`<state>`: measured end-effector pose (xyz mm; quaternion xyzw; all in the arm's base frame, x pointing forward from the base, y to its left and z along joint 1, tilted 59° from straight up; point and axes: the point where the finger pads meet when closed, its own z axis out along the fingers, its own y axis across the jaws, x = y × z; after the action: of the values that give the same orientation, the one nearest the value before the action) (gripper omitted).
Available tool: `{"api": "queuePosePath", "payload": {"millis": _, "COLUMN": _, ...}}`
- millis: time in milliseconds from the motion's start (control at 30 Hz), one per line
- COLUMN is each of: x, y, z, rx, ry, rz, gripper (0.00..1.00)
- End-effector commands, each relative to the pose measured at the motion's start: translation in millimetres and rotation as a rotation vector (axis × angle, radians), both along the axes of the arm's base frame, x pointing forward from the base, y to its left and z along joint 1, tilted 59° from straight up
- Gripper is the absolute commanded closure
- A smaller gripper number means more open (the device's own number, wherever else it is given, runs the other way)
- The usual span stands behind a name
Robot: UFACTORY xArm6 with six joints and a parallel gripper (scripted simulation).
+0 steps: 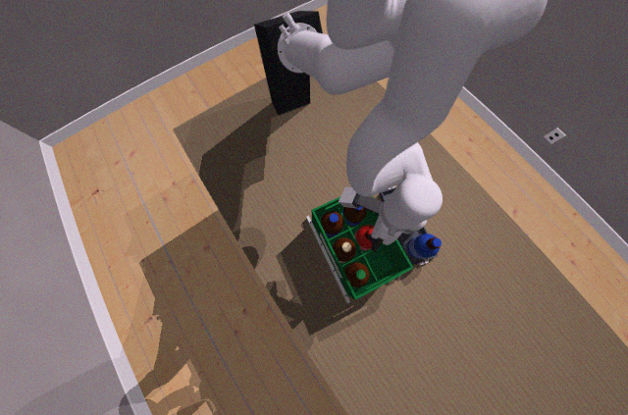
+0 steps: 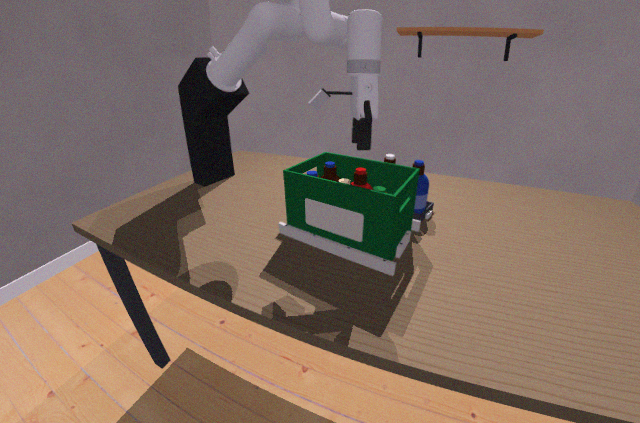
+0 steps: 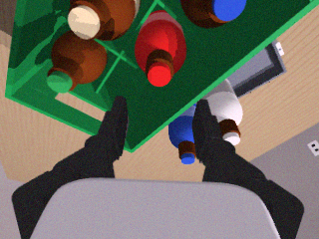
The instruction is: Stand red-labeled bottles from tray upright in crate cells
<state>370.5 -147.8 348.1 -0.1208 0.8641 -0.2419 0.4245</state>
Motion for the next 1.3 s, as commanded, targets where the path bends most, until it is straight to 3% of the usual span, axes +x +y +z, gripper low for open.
{"api": "queuePosePath", "payload": {"millis": 0, "x": -2.8, "y": 1.2, "z": 3.2, "rx": -0.001, "ry": -0.002, "rz": 0.000, "gripper": 0.35}}
{"api": "queuePosePath", "payload": {"millis": 233, "x": -3.7, "y": 1.5, "z": 3.8, "rx": -0.001, "ry": -0.002, "rz": 0.000, "gripper": 0.35}}
{"api": "queuePosePath", "payload": {"millis": 267, "x": -3.7, "y": 1.5, "z": 3.8, "rx": -0.001, "ry": -0.002, "rz": 0.000, "gripper": 1.00}}
{"api": "queuePosePath", "payload": {"millis": 1267, "x": -3.7, "y": 1.5, "z": 3.8, "rx": -0.001, "ry": -0.002, "rz": 0.000, "gripper": 1.00}}
